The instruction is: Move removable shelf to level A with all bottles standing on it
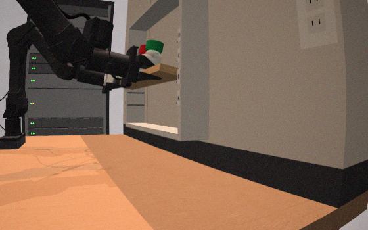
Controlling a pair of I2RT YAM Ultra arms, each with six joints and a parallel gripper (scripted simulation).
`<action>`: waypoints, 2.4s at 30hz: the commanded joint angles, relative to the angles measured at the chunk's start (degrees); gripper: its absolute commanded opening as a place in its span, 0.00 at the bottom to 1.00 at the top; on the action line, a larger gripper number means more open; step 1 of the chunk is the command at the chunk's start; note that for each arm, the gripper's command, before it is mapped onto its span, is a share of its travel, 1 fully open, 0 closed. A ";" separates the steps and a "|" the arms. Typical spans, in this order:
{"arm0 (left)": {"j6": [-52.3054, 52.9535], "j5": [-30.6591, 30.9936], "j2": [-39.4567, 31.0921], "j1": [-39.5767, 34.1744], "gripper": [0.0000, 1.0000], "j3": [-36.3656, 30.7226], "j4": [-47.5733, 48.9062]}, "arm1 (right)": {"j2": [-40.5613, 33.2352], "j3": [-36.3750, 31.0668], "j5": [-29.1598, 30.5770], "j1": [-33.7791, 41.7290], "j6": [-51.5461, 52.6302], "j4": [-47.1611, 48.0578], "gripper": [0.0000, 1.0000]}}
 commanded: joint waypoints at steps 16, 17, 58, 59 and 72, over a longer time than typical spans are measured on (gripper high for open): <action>2.98 -2.51 -7.17 -2.04 0.00 -2.93 5.57 | -6.67 -3.63 3.07 1.85 -3.44 6.94 0.00; 2.97 -2.63 -7.40 -2.15 0.00 -3.21 5.62 | -6.87 -3.93 3.18 1.96 -3.44 7.04 0.00; 3.01 -4.51 -10.98 -4.03 0.00 -7.57 6.40 | -9.88 -8.50 4.92 3.72 -3.51 8.65 0.00; 3.01 -4.51 -10.96 -4.03 0.00 -7.59 6.44 | -9.87 -8.52 4.92 3.72 -3.51 8.69 0.00; 3.00 -4.51 -10.54 -4.04 0.00 -8.05 7.27 | -9.56 -8.91 4.92 3.72 -3.50 9.35 0.00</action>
